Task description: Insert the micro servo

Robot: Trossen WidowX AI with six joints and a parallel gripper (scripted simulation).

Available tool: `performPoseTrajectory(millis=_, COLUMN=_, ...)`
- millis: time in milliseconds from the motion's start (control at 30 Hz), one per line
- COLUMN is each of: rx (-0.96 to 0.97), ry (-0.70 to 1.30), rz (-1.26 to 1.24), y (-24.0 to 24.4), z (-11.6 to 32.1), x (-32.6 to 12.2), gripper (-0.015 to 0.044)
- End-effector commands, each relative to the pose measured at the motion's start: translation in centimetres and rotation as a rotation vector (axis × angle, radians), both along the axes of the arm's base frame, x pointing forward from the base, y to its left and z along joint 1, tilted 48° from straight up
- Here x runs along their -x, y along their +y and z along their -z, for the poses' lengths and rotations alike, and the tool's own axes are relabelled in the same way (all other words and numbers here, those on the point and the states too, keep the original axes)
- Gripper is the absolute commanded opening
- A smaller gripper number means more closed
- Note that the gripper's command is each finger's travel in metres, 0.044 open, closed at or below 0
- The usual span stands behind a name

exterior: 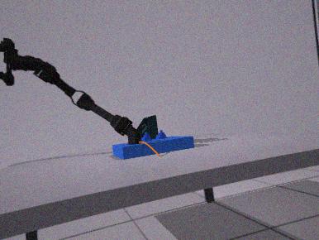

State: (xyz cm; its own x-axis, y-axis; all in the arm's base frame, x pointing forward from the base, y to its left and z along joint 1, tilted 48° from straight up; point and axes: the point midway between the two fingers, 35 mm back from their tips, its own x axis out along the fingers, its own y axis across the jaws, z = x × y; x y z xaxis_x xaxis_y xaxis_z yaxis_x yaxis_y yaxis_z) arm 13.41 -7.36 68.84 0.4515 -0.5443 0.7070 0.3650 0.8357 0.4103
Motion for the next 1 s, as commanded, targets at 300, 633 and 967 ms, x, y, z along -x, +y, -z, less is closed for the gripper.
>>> performPoseTrajectory(millis=300, rx=0.027, ry=0.127, rz=-0.052, y=1.4, z=1.9, x=-4.9, gripper=0.044)
performPoseTrajectory(millis=633, rx=0.038, ry=0.192, rz=-0.083, y=2.3, z=3.1, x=-7.5, gripper=0.044)
performPoseTrajectory(millis=967, rx=0.052, ry=0.427, rz=-0.13, y=4.3, z=7.4, x=-14.1, gripper=0.044)
